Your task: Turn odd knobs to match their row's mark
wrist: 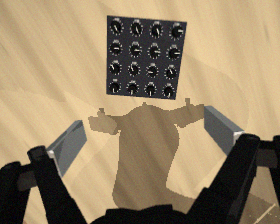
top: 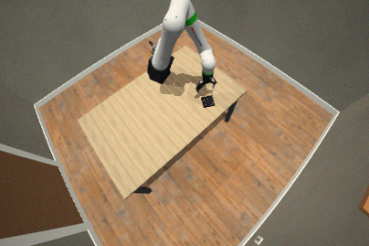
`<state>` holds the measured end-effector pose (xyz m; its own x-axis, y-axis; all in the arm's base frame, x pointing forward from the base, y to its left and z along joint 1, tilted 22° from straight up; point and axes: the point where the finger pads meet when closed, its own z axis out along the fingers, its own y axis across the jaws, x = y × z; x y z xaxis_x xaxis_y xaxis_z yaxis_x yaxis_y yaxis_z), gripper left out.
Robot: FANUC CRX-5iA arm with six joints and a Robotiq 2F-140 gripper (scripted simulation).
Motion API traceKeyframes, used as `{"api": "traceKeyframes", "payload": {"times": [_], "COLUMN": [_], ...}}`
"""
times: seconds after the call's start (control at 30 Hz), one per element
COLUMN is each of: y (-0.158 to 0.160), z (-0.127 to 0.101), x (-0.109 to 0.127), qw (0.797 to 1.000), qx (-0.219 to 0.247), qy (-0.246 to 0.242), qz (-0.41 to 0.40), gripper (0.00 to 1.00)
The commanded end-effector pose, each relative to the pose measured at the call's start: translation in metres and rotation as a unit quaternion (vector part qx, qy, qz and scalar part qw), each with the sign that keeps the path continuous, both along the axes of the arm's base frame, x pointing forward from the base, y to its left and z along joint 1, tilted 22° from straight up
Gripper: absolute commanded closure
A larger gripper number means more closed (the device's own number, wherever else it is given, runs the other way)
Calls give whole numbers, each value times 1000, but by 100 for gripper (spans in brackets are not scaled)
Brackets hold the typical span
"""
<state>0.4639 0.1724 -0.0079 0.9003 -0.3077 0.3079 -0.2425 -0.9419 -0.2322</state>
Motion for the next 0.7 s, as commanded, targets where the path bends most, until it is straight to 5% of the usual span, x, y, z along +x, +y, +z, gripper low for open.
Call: {"api": "traceKeyframes", "payload": {"times": [0.0, 0.53, 0.67], "y": [-3, -19, -24], "z": [2, 14, 18], "x": [3, 19, 24], "qw": [999, 962, 937], "qx": [-15, -98, -125], "qy": [-4, -35, -45], "qz": [44, 254, 323], "gripper": [0, 0, 0]}}
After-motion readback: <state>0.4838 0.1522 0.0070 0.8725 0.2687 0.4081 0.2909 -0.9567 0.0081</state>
